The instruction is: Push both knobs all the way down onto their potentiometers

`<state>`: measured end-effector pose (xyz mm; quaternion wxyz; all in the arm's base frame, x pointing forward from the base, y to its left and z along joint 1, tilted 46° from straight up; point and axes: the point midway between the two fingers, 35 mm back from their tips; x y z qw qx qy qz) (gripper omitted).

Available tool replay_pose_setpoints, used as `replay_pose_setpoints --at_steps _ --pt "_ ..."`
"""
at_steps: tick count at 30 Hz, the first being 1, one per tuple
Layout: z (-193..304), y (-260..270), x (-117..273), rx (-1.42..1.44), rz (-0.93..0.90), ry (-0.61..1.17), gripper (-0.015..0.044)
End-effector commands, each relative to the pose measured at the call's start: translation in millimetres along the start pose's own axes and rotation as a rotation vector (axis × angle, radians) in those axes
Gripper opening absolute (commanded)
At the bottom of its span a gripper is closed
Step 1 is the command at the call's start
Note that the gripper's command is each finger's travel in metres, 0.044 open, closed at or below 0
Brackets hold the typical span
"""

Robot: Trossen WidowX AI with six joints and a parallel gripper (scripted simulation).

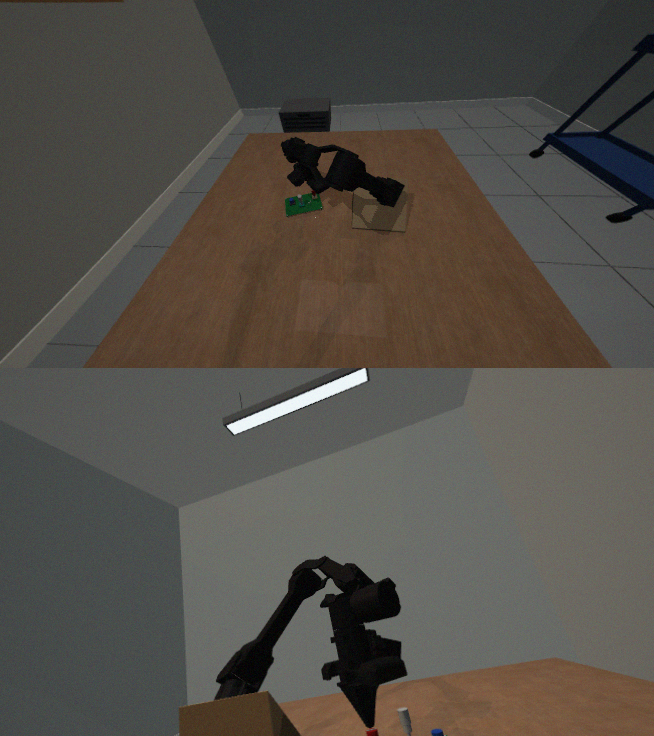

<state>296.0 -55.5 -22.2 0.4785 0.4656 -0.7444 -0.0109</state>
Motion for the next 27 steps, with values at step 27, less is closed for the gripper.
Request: replay_pose_setpoints --at_steps 27 --pt "-0.3 0.0 -4.4 -0.003 0.0 -0.003 0.0"
Point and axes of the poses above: the point midway between the two fingers, 35 mm back from their tips, its own x axis back along the fingers, its own y axis across the jaws, z = x × y, and after that the axes turned 5 degrees about x, right-handed
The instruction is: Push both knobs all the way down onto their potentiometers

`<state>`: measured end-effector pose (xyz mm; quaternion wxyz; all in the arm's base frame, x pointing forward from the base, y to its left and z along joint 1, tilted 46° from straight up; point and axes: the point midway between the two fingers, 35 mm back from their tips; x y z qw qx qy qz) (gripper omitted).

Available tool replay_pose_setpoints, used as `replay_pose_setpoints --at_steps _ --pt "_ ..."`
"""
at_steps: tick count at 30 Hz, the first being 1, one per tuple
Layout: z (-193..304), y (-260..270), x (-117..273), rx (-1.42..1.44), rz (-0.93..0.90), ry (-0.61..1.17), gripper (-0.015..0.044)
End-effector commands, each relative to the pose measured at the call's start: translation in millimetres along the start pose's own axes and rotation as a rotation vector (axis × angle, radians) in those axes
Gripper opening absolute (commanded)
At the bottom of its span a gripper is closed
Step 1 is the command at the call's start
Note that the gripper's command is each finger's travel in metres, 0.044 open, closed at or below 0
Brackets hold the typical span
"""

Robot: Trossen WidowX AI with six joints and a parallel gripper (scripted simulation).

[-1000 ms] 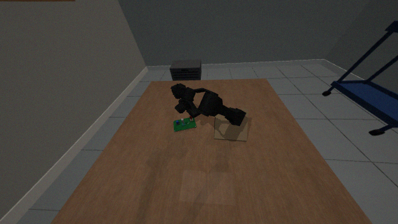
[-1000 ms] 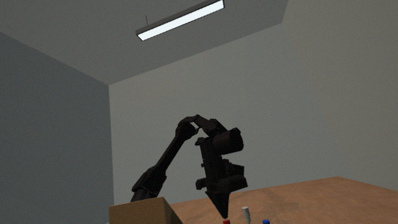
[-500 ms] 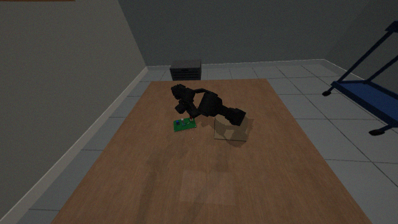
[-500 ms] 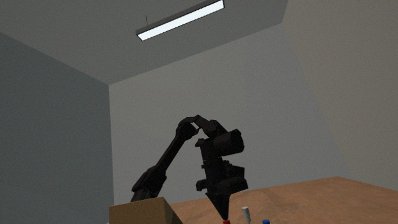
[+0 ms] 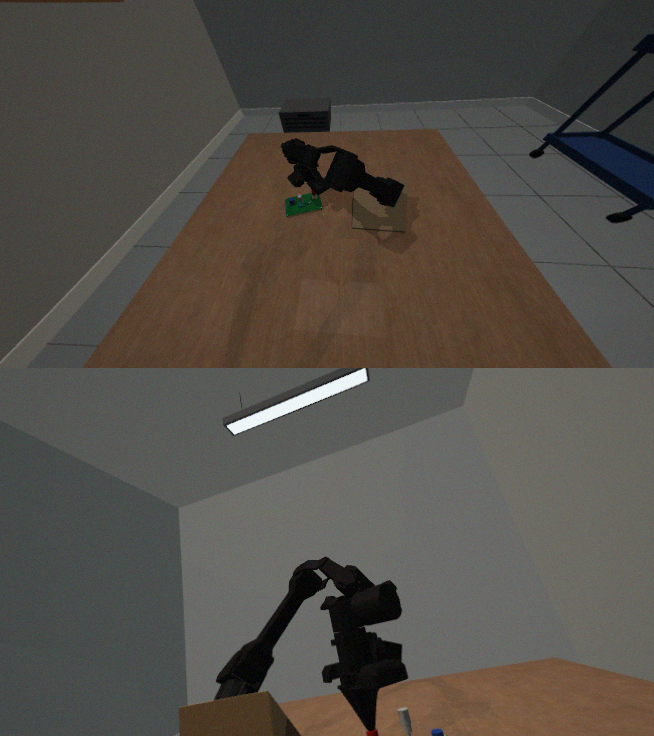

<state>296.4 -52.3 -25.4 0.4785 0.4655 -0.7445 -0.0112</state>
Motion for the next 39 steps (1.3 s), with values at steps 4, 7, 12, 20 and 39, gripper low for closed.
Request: replay_pose_setpoints --at_steps 4,7,12,20,39 --pt "-0.3 0.0 0.1 -0.003 0.0 -0.003 0.0" --pt "-0.3 0.0 -0.5 -0.003 0.0 -0.003 0.0" --pt "-0.4 0.0 -3.0 -0.003 0.0 -0.003 0.0" --pt "-0.4 0.0 -3.0 -0.003 0.0 -0.003 0.0" --pt "-0.4 0.1 -8.4 -0.003 -0.001 -0.003 0.0"
Point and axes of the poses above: the point midway between the two fingers, 35 mm back from their tips, its own x axis back along the fingers, its own y axis across the jaws, z = x × y, and after that the axes turned 5 degrees about x, right-handed
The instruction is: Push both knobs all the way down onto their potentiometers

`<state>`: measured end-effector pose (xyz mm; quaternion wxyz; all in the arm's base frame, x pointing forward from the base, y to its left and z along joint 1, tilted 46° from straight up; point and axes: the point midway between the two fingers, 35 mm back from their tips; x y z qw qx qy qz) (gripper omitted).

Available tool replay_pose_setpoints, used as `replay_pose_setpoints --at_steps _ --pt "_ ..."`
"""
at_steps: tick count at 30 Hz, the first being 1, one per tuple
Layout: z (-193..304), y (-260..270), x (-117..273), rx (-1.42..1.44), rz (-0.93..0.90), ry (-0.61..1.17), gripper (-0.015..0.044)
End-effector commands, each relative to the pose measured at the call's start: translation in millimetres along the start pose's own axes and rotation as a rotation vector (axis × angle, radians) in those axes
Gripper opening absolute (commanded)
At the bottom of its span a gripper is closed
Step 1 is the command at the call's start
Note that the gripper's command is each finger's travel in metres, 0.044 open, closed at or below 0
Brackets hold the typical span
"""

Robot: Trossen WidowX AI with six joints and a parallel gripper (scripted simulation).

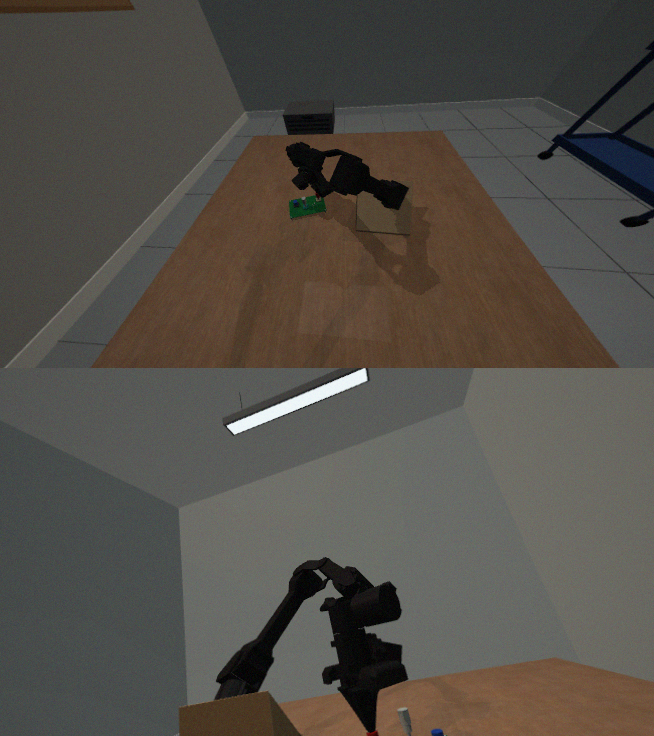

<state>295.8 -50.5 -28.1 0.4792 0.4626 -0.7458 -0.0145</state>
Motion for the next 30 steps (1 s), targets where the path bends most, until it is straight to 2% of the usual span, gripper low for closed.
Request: replay_pose_setpoints --at_steps 1,30 --pt "-1.5 -0.1 -6.1 0.006 -0.003 0.0 0.0" --pt "-1.5 0.0 -11.7 0.006 -0.003 0.0 0.0"
Point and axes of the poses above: the point midway between the two fingers, 35 mm back from their tips, its own x axis back along the fingers, its own y axis across the jaws, z = x × y, and after that the axes turned 5 degrees about x, right-handed
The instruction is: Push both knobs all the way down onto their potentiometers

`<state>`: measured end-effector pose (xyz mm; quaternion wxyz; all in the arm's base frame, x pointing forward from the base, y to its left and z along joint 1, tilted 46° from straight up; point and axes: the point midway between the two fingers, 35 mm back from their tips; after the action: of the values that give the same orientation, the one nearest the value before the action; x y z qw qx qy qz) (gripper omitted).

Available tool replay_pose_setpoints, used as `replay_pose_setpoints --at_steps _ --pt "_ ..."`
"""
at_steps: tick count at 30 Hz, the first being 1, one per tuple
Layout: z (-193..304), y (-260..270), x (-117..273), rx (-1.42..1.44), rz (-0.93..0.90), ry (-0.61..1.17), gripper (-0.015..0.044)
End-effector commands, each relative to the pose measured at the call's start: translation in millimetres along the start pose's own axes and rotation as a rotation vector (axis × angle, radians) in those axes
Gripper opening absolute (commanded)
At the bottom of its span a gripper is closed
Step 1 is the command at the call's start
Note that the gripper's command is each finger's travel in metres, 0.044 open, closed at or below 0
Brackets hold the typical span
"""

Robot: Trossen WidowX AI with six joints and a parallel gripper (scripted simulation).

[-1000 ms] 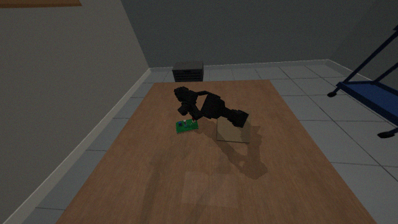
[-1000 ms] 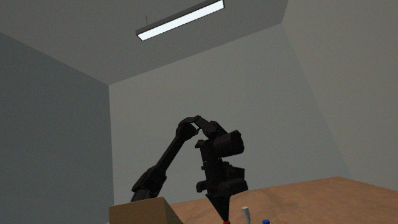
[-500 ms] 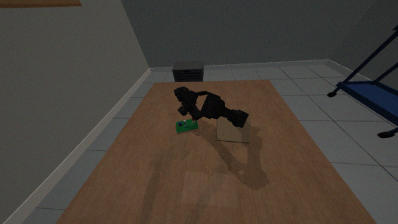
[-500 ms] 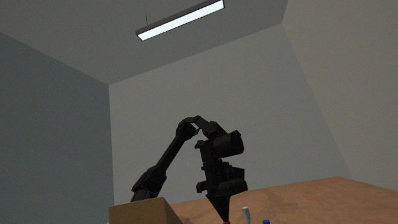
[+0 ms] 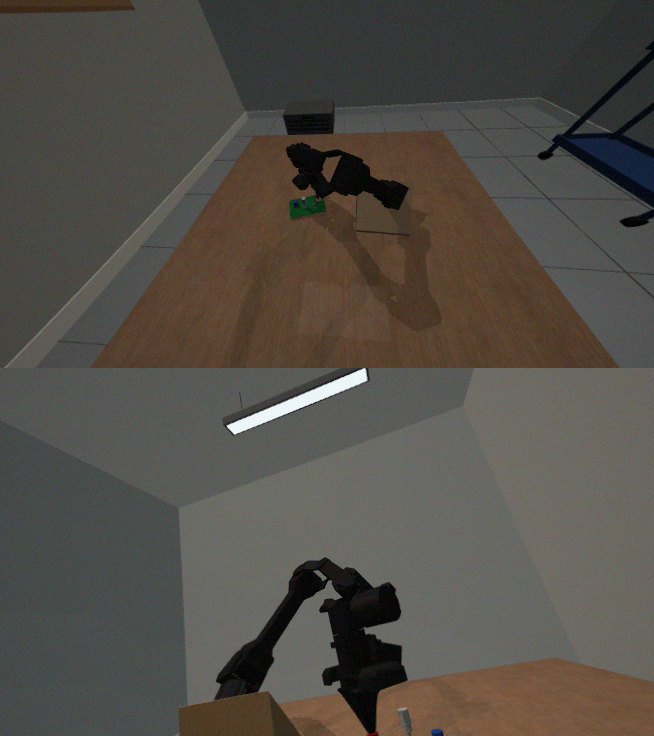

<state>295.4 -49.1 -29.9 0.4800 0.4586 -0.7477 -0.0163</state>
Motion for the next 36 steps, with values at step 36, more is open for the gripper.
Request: replay_pose_setpoints --at_steps 36 --pt "-2.2 0.0 -16.5 0.013 -0.009 0.002 0.0"
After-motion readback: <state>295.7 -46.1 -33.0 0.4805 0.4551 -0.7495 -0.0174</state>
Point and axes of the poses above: the point midway between the two fingers, 35 mm back from their tips, its own x axis back along the fingers, its own y axis across the jaws, z = x × y, and after that the axes turned 5 degrees about x, right-handed
